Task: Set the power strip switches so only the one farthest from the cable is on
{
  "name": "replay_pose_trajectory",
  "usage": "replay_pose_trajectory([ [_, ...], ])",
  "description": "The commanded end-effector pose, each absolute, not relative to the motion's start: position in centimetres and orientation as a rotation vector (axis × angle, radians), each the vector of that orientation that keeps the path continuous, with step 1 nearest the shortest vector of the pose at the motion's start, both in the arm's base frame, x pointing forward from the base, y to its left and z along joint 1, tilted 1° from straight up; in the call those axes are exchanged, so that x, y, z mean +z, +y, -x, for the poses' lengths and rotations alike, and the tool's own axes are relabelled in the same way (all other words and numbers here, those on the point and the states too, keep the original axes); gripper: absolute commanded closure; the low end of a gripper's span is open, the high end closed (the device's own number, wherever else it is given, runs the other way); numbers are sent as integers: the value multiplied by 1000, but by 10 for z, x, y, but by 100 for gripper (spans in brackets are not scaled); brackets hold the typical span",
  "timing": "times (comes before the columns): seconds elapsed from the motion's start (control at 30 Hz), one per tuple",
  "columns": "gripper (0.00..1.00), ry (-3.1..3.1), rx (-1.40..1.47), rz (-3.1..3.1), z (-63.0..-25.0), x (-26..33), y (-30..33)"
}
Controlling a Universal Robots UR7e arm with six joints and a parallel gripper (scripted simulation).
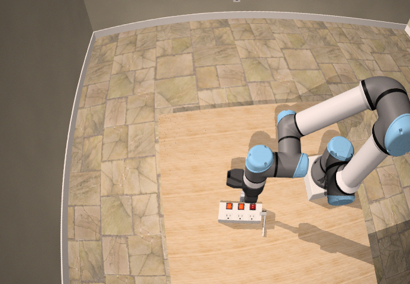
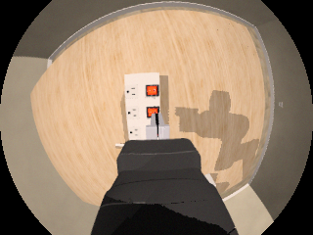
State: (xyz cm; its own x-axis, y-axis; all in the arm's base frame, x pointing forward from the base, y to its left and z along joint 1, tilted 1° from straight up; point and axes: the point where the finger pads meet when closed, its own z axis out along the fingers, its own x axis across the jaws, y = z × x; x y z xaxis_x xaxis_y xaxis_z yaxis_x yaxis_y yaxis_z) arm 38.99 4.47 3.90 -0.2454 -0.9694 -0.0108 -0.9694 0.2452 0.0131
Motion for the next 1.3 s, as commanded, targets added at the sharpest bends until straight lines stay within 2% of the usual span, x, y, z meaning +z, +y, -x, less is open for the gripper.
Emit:
replay_pose_trajectory([
  [0.0, 100, 2478, 25, 1929, -390, 39, 45],
  [1.27, 100, 2478, 25, 1929, -390, 35, 45],
])
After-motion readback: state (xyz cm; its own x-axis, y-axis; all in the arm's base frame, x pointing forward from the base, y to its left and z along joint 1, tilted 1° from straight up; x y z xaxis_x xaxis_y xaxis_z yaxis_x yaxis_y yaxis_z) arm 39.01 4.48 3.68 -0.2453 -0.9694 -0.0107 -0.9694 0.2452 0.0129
